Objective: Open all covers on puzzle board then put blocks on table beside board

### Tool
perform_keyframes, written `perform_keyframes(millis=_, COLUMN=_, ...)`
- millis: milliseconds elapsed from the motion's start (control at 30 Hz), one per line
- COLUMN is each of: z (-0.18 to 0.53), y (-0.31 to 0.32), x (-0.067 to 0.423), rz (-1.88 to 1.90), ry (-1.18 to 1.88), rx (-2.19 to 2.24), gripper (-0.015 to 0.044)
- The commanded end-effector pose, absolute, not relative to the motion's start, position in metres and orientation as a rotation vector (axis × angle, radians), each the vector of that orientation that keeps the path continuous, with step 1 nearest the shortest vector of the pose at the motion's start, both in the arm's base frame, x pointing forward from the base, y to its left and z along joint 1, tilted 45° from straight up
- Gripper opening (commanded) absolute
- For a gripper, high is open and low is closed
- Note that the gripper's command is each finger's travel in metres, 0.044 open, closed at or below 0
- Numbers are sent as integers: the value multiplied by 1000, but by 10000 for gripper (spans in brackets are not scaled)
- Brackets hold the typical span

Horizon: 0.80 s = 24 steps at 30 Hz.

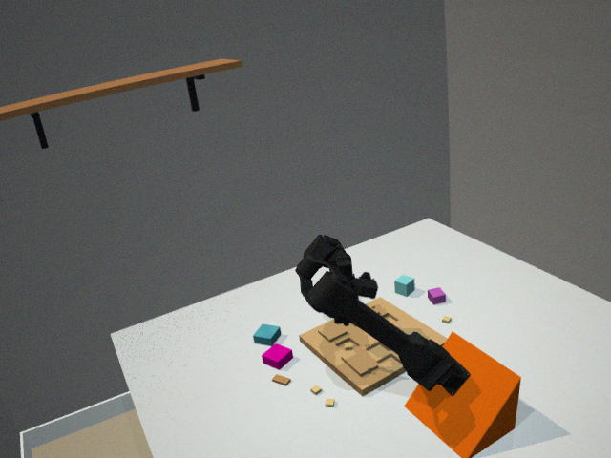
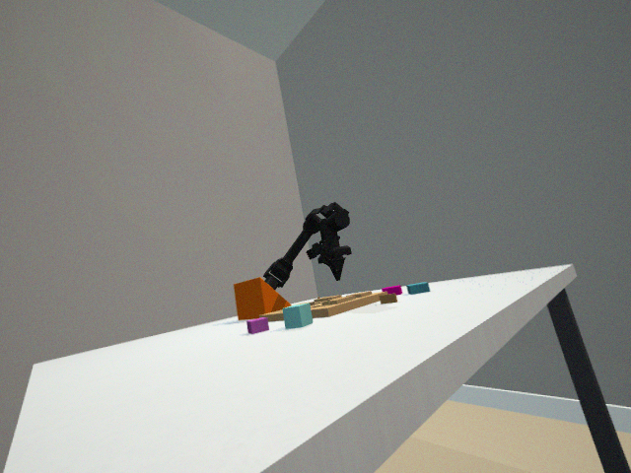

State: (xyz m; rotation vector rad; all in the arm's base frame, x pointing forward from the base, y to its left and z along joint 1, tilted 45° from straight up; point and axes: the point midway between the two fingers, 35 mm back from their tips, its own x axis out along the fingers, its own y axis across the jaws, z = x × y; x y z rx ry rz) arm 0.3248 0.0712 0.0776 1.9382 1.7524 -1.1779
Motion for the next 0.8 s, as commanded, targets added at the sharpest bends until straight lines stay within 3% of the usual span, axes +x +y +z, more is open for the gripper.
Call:
perform_keyframes(millis=0, z=78, y=75, x=323, rz=-1203, ry=1757, rx=1948, gripper=0)
perform_keyframes(millis=767, z=41, y=111, x=319, rz=-1201, ry=1759, rx=1949, gripper=0)
